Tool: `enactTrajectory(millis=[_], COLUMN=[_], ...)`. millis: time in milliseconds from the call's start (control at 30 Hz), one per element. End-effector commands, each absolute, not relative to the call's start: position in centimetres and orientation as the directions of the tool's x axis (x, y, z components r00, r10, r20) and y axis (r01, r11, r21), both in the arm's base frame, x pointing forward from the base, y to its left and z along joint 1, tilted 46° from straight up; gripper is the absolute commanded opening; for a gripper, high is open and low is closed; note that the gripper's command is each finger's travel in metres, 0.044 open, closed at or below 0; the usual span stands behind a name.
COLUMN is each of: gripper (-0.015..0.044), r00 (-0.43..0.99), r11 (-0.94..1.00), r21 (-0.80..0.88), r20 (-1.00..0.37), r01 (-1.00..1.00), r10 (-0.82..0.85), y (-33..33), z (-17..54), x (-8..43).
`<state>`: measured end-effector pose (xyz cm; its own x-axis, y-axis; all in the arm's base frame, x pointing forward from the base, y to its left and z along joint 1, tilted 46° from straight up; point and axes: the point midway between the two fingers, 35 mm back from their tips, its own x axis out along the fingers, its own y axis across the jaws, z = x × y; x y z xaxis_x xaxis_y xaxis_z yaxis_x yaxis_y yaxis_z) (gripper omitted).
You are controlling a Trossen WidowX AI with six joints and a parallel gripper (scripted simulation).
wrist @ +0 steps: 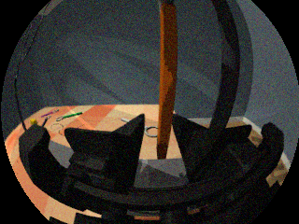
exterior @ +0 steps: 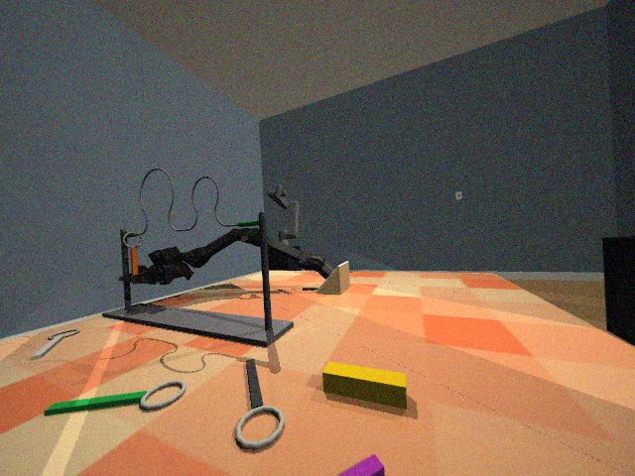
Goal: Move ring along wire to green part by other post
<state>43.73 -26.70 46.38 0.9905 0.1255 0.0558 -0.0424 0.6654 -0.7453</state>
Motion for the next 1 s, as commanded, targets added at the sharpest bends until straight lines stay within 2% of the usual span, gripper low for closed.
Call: enactTrajectory(millis=[0, 333, 733, 967], gripper=[0.016, 0.016, -0.015, -0.015], r00=[0.991, 0.991, 0.991, 0.991], r11=[0.666, 0.666, 0.666, 0.666], r21=[-0.745, -0.745, -0.745, -0.745], r20=[0.054, 0.054, 0.056, 0.057], r01=[-0.041, -0.041, -0.042, -0.041], r10=[0.121, 0.121, 0.125, 0.124], y=[-26.81, -26.81, -26.71, -26.53], z=[46.27, 46.27, 46.36, 46.51], x=[43.79, 43.79, 43.74, 43.72])
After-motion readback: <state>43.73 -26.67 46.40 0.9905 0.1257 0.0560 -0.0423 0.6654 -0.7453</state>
